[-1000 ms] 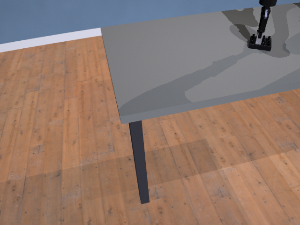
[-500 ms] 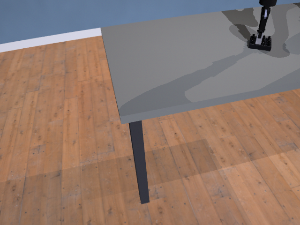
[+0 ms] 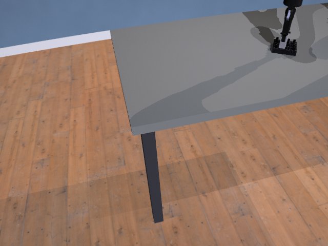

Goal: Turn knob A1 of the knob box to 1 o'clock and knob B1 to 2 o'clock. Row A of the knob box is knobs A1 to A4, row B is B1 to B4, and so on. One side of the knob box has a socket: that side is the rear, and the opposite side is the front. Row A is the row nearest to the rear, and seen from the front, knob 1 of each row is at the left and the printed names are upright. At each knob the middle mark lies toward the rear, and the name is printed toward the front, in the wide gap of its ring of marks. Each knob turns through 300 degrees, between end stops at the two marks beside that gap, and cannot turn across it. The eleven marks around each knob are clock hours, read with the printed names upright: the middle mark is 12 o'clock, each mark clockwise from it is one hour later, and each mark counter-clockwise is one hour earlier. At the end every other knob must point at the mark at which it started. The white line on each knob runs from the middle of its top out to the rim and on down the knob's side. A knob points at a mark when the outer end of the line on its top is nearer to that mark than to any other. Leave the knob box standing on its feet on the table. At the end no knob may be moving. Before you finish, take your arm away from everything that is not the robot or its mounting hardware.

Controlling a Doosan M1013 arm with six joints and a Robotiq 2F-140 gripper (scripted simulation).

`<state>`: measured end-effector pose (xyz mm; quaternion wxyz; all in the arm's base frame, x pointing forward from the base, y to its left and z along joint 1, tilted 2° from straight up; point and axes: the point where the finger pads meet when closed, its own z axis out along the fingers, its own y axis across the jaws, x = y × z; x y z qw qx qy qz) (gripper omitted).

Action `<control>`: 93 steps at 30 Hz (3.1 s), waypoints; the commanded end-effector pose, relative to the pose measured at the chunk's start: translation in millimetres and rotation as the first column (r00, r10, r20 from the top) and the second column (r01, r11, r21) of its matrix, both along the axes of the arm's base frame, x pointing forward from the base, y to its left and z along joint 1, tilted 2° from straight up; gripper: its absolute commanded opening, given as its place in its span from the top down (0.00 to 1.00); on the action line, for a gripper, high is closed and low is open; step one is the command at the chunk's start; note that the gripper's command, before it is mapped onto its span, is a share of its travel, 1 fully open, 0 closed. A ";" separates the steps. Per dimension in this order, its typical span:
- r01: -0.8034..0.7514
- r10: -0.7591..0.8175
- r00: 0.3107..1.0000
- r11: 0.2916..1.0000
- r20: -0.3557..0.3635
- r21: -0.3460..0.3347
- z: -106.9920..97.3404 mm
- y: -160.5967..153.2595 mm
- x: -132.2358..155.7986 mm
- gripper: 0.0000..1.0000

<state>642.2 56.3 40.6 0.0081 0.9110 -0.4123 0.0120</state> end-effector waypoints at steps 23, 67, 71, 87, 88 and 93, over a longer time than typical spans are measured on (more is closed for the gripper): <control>0.450 -0.450 0.893 0.893 0.010 0.009 0.1 0.0 0.0 0.95; 0.975 -0.976 0.219 0.219 0.013 0.034 0.1 0.0 0.0 0.95; 0.982 -0.983 0.185 0.186 0.013 0.035 0.1 0.0 0.0 0.95; 0.994 -0.994 0.106 0.106 0.012 0.037 0.1 0.0 0.0 0.95; 0.994 -0.994 0.104 0.105 0.012 0.037 0.1 0.0 0.0 0.95; 0.994 -0.995 0.101 0.102 0.012 0.037 0.1 0.0 0.0 0.95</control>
